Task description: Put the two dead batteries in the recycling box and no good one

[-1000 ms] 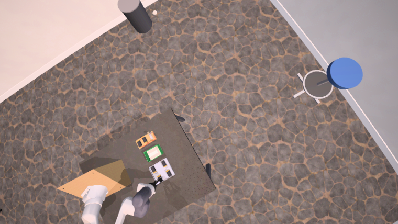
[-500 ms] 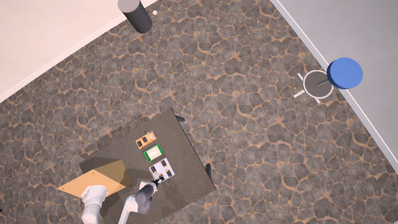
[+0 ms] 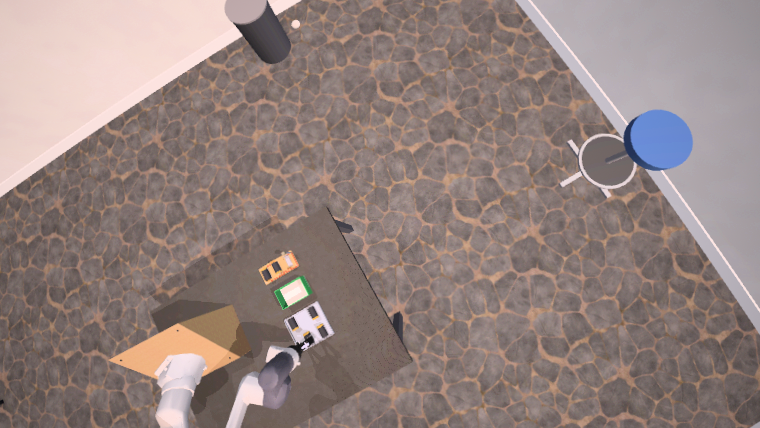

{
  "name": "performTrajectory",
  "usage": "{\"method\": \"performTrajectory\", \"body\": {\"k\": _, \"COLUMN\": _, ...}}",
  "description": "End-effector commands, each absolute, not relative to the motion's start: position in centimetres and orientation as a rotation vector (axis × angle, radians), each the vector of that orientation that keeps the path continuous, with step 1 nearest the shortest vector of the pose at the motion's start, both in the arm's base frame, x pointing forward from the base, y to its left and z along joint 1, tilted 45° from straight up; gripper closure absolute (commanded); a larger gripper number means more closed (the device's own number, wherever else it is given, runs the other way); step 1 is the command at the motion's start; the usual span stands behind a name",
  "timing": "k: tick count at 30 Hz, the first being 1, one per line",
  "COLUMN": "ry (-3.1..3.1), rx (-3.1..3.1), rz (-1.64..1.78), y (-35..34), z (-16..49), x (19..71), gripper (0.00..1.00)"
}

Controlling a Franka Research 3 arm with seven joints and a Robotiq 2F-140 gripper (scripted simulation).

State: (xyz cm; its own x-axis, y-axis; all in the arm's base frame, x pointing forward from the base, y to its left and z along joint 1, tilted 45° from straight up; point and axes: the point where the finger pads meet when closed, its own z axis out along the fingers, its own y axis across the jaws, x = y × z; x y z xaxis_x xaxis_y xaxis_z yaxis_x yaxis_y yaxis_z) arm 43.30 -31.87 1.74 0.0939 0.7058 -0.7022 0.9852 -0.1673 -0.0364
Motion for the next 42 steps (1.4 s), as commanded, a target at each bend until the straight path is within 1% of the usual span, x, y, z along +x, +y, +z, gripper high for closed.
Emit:
{"method": "performTrajectory", "body": {"k": 1, "ry": 1.65, "rx": 1.931, "rz": -0.822, "y": -32.0, "z": 1.7, "x": 43.4, "gripper": 0.71}}
{"method": "performTrajectory", "body": {"k": 18, "ry": 1.65, "rx": 1.931, "rz": -0.822, "y": -31.9, "z": 1.9, "x": 43.4, "gripper": 0.71}}
{"method": "performTrajectory", "body": {"k": 35, "ry": 1.65, "rx": 1.931, "rz": -0.822, "y": -28.0, "z": 5.9, "x": 44.2, "gripper": 0.71}}
{"method": "performTrajectory", "body": {"k": 42, "ry": 1.65, "rx": 1.931, "rz": -0.822, "y": -27.5, "z": 6.3, "x": 44.3, "gripper": 0.71}}
